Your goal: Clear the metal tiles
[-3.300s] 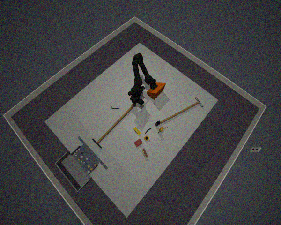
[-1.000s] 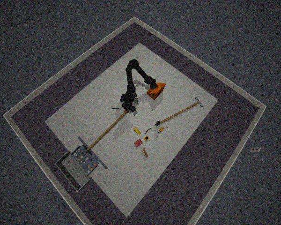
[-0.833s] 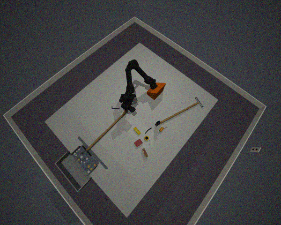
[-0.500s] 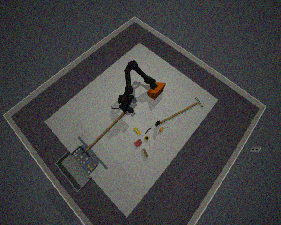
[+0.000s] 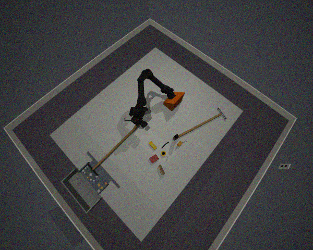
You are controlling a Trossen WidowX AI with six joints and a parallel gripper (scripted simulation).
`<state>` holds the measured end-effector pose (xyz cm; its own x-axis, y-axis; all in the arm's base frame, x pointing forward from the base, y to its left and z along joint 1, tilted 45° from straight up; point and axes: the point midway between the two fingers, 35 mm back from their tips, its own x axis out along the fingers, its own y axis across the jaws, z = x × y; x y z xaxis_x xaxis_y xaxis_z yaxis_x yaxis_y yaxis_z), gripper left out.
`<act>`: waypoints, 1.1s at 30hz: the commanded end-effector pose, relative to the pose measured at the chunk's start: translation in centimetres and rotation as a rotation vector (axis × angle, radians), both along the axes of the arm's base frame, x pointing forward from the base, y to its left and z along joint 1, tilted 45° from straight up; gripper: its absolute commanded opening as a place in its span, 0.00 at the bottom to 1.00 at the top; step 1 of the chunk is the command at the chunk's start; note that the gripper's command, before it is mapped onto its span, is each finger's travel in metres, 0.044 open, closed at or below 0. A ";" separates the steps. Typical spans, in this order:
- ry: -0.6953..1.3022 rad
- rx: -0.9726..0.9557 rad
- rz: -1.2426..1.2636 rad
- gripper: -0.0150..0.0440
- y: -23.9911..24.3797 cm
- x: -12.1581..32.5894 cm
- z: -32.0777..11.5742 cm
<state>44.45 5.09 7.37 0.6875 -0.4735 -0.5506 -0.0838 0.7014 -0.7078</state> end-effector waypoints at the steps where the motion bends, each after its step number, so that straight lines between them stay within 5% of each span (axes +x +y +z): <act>1: -0.009 0.005 0.009 0.25 0.4 0.9 0.4; 33: -0.012 0.005 0.009 0.25 1.3 5.7 0.8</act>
<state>49.47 5.87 7.69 0.6865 -0.4761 -0.5495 -0.0795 0.7021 -0.7077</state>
